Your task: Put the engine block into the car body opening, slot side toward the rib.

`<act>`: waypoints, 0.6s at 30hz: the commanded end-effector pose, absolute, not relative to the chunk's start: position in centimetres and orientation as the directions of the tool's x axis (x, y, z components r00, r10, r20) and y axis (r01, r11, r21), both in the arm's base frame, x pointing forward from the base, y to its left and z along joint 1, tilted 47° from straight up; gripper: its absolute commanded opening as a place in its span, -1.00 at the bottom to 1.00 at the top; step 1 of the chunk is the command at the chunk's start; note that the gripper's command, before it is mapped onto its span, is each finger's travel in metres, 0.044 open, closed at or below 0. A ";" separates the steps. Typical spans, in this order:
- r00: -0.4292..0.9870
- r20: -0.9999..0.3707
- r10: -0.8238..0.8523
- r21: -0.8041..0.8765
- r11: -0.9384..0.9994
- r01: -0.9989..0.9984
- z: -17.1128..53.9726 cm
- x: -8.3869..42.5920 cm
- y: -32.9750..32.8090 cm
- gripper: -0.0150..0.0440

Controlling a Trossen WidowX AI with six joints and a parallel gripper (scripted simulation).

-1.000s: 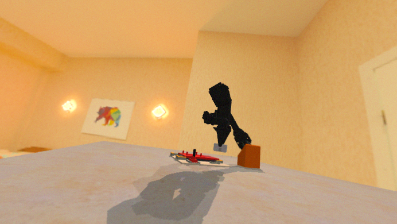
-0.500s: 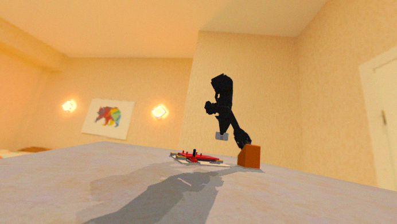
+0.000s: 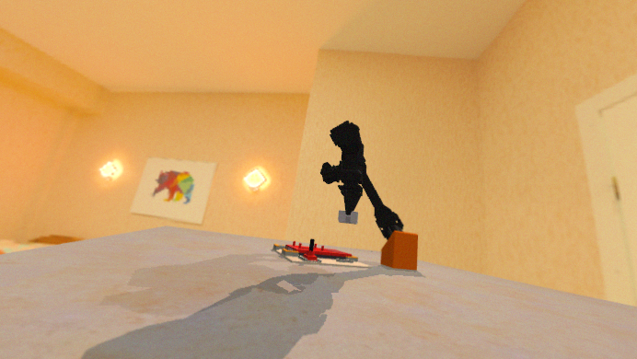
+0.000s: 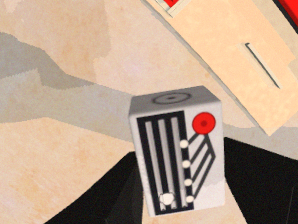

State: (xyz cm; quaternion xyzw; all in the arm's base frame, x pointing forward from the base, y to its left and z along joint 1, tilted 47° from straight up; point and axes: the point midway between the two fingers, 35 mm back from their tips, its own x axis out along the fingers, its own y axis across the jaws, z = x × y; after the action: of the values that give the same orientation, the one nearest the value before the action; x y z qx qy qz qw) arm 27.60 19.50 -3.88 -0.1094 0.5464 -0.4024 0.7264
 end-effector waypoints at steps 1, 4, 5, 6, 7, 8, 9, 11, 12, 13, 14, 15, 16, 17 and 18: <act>0.082 -0.709 -0.701 -0.615 0.670 0.417 -3.2 28.3 18.4 -0.49; 0.083 -0.710 -0.699 -0.624 0.680 0.386 -2.8 28.8 17.7 -0.49; 0.084 -0.711 -0.698 -0.627 0.683 0.376 -2.7 29.0 17.5 -0.49; 0.084 -0.711 -0.698 -0.629 0.686 0.366 -2.6 29.1 17.2 -0.49; 0.085 -0.712 -0.697 -0.632 0.689 0.355 -2.4 29.3 17.0 -0.49; 0.085 -0.712 -0.697 -0.635 0.691 0.345 -2.3 29.5 16.7 -0.49; 0.086 -0.713 -0.696 -0.638 0.694 0.335 -2.2 29.6 16.5 -0.49; 0.087 -0.713 -0.695 -0.643 0.698 0.315 -1.9 29.9 16.0 -0.49; 0.087 -0.714 -0.695 -0.645 0.701 0.305 -1.8 30.1 15.7 -0.49; 0.088 -0.714 -0.695 -0.648 0.703 0.294 -1.6 30.2 15.5 -0.49; 0.088 -0.714 -0.695 -0.650 0.705 0.284 -1.5 30.3 15.2 -0.49; 0.089 -0.714 -0.694 -0.653 0.706 0.274 -1.3 30.5 14.9 -0.49; 0.089 -0.714 -0.694 -0.655 0.708 0.264 -1.2 30.6 14.7 -0.49; 0.090 -0.714 -0.694 -0.658 0.710 0.253 -1.1 30.7 14.4 -0.49; 0.091 -0.714 -0.694 -0.660 0.711 0.243 -0.9 30.9 14.1 -0.49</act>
State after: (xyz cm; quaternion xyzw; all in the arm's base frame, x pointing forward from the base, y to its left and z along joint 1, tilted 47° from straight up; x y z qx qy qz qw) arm 30.45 15.11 -1.49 -0.1759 0.5838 -0.3415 0.7153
